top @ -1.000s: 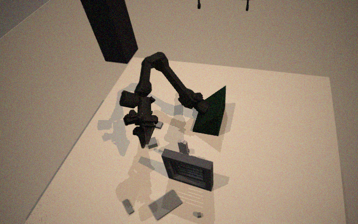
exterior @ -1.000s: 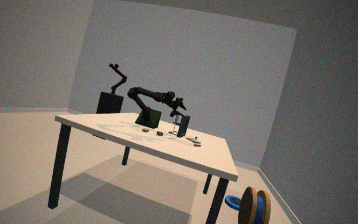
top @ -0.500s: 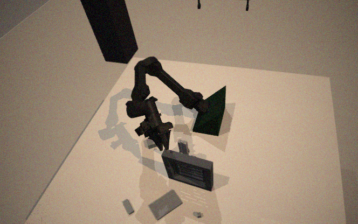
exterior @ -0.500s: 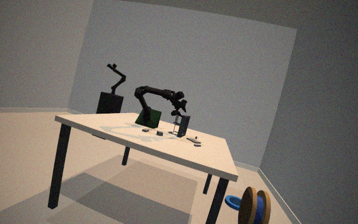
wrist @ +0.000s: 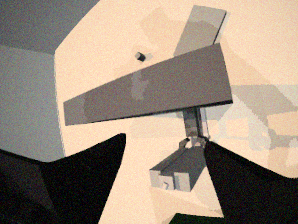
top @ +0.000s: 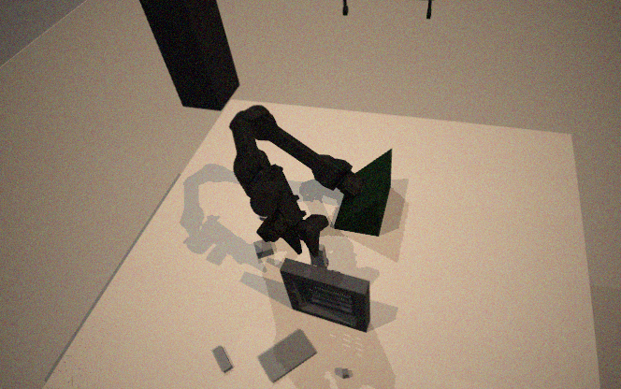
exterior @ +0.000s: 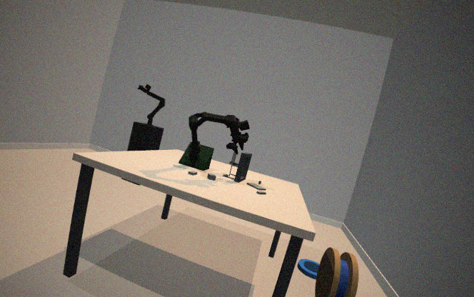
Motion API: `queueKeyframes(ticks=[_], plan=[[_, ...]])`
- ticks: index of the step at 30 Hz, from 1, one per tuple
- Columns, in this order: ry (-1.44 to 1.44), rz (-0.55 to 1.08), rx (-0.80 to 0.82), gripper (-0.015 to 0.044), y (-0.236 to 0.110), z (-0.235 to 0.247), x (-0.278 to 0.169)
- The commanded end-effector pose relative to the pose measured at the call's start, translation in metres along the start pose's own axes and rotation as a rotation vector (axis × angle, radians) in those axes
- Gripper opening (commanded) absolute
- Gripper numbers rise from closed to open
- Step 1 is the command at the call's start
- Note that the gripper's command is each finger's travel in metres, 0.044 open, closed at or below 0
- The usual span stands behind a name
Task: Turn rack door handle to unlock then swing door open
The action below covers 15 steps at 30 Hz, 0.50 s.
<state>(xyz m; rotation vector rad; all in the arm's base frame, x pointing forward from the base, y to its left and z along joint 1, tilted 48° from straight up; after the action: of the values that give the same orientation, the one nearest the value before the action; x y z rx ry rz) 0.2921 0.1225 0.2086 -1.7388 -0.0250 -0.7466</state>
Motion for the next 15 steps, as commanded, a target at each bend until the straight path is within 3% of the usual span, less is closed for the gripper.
queueKeyframes(ticks=[1, 15], plan=[[-0.035, 0.008, -0.077, 0.0292, -0.003, 0.010, -0.007], [-0.204, -0.021, -0.388, 0.0292, -0.012, 0.038, -0.037]])
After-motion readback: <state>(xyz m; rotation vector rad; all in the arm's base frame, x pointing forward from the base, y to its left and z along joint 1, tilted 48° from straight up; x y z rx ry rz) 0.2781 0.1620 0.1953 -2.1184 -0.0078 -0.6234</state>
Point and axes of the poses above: the point midway between the two fingers, 35 mm back from their tips, its own y axis out along the fingers, its own z axis across the jaws, x = y × z, the point moved 7 cm from there along -y, back along the fingers, and after that the axes turned 14 degrees about y, right-handed, at the moved point
